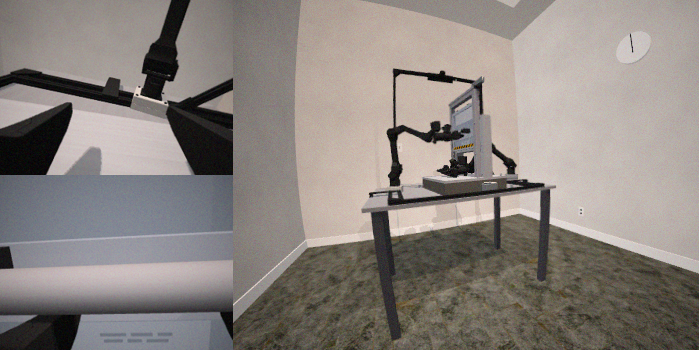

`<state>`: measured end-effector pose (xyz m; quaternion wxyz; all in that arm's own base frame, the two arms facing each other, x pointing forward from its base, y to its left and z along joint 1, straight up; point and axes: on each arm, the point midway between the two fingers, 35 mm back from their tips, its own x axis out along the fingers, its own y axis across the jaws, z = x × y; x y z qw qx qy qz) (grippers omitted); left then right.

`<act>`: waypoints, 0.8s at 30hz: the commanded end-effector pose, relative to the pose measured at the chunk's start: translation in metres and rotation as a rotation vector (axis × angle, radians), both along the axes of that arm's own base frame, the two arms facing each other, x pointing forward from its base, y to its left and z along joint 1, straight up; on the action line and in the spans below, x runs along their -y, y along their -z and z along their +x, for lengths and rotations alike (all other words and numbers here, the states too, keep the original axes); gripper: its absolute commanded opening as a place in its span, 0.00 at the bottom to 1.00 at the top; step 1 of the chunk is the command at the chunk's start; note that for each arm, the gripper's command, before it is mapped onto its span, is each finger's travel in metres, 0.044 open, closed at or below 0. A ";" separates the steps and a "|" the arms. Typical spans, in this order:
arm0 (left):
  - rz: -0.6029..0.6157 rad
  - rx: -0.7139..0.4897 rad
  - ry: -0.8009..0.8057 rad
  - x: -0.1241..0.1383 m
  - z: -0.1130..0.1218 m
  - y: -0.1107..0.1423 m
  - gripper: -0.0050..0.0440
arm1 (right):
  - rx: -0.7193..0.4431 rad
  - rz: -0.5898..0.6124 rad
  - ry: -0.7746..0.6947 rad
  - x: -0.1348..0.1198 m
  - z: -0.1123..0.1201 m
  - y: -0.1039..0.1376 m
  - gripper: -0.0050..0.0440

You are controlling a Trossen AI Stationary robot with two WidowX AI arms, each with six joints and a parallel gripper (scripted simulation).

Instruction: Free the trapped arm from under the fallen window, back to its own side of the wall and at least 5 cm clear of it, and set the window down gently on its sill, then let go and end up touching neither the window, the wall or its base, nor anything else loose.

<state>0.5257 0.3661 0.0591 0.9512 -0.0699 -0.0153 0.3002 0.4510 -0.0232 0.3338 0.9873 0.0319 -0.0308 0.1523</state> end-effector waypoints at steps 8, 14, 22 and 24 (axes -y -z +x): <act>-0.006 0.002 -0.001 0.000 0.000 0.000 0.92 | 0.097 -0.026 0.023 0.005 -0.017 -0.063 0.92; -0.006 0.002 -0.001 0.000 0.000 0.000 0.92 | 0.076 -0.033 0.023 0.006 -0.018 -0.067 0.92; -0.006 0.002 -0.001 0.000 0.000 0.000 0.92 | 0.075 -0.033 0.023 0.006 -0.018 -0.068 0.92; -0.006 0.002 -0.001 0.000 0.000 0.000 0.92 | 0.074 -0.033 0.023 0.006 -0.018 -0.069 0.92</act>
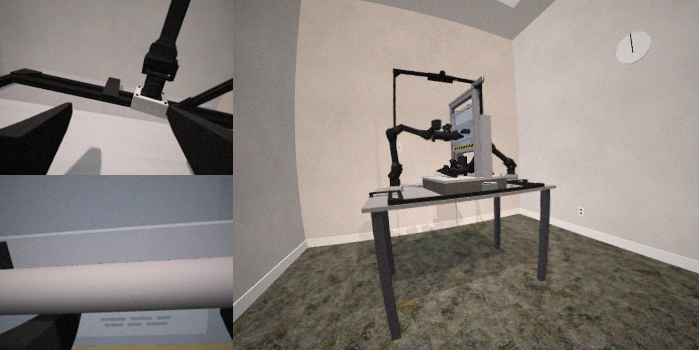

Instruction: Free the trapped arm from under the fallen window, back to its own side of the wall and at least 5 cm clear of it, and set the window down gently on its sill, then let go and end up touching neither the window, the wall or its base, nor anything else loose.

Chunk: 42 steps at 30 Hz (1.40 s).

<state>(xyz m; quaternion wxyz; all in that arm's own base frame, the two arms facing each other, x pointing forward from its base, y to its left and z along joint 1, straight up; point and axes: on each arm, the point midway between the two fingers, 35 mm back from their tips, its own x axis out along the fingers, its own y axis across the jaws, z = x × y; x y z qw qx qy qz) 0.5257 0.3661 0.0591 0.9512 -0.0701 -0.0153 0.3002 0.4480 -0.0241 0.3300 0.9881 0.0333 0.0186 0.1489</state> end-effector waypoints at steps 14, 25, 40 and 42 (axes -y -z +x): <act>-0.005 0.002 -0.001 0.000 0.000 0.000 0.92 | 0.174 -0.022 0.017 0.005 -0.015 -0.077 0.92; -0.005 0.002 -0.001 0.000 0.000 0.000 0.92 | 0.187 -0.018 0.018 0.005 -0.014 -0.084 0.92; -0.005 0.002 -0.001 0.000 0.000 0.000 0.92 | 0.251 0.001 0.021 0.005 -0.016 -0.097 0.92; -0.005 0.002 -0.001 0.000 0.000 0.000 0.92 | 0.257 0.003 0.021 0.005 -0.016 -0.095 0.92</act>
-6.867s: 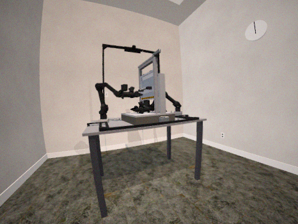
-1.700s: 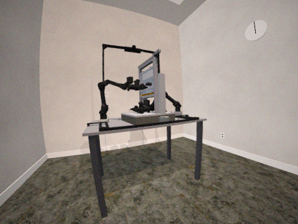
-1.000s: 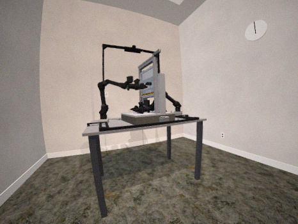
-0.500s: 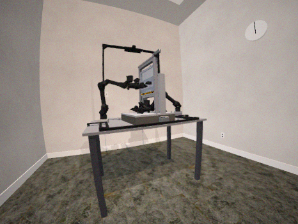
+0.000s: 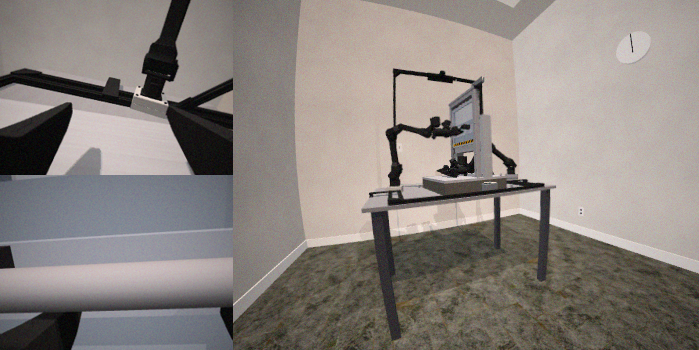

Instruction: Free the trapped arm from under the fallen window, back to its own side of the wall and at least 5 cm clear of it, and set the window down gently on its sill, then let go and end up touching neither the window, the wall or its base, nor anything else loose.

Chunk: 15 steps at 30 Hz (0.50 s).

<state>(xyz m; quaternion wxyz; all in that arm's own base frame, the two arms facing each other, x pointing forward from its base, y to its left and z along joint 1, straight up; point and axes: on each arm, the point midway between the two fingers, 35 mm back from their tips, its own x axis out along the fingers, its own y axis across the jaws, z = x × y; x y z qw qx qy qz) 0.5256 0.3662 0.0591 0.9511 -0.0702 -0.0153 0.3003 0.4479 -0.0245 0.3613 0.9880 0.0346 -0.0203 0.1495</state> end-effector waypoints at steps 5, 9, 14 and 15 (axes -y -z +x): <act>-0.005 0.002 -0.001 0.000 0.000 0.000 0.92 | 0.152 -0.019 0.020 0.004 -0.016 -0.053 0.92; -0.005 0.002 -0.001 0.000 0.000 0.000 0.92 | 0.120 -0.029 0.019 0.004 -0.016 -0.047 0.92; -0.005 0.002 -0.001 0.000 0.000 0.000 0.92 | 0.079 -0.041 0.018 0.004 -0.016 -0.038 0.92; -0.005 0.002 -0.001 0.000 0.000 0.000 0.92 | 0.079 -0.041 0.018 0.004 -0.016 -0.034 0.92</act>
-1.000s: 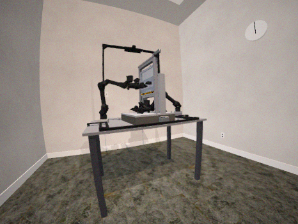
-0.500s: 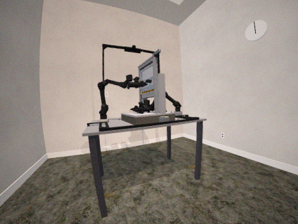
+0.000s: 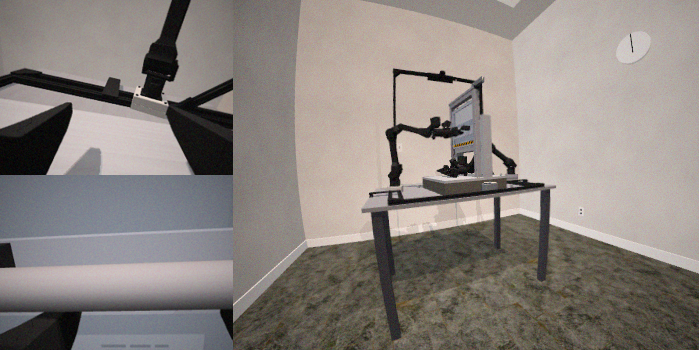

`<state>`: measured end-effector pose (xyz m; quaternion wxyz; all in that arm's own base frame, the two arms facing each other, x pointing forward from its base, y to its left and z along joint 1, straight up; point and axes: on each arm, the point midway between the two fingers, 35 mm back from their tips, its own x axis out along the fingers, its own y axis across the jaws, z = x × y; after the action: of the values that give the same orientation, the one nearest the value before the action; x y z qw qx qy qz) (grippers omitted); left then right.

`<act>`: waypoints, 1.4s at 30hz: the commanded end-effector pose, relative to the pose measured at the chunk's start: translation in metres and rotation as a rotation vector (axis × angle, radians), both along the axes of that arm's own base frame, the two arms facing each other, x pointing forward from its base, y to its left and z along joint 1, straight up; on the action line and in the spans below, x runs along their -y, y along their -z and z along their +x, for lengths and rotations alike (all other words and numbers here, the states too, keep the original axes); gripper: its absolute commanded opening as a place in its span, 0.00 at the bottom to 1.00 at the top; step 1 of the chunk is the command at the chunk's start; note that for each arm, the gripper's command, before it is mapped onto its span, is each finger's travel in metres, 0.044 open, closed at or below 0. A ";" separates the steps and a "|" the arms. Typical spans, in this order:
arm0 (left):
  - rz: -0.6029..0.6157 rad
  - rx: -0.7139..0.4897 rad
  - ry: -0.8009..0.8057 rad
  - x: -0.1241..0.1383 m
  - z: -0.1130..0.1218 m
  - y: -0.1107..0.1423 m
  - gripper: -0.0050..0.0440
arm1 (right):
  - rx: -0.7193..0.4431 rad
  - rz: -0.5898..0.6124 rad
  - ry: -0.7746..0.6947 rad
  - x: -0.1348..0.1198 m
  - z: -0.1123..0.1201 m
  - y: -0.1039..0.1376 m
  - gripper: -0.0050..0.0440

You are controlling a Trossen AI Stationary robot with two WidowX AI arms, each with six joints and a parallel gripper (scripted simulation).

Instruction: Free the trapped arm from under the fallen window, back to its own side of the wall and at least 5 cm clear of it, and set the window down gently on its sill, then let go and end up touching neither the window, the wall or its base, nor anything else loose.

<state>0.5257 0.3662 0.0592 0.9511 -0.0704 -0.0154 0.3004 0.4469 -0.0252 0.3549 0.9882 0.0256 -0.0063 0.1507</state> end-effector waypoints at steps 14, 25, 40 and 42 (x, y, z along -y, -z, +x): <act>0.064 -0.038 -0.003 0.018 -0.026 -0.007 0.92 | 0.104 -0.019 0.019 0.004 -0.014 -0.039 0.92; 0.125 -0.072 -0.005 0.035 -0.051 -0.019 0.92 | 0.104 -0.019 0.019 0.004 -0.014 -0.039 0.92; 0.121 -0.076 -0.003 0.050 -0.072 -0.016 0.92 | 0.104 -0.019 0.019 0.004 -0.014 -0.039 0.92; 0.121 -0.075 -0.004 0.053 -0.076 -0.016 0.92 | 0.104 -0.019 0.019 0.004 -0.014 -0.039 0.92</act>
<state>0.4579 0.3203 0.0654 0.9527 -0.0053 0.0110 0.3036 0.4465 -0.0253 0.3457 0.9884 0.0238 0.0031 0.1500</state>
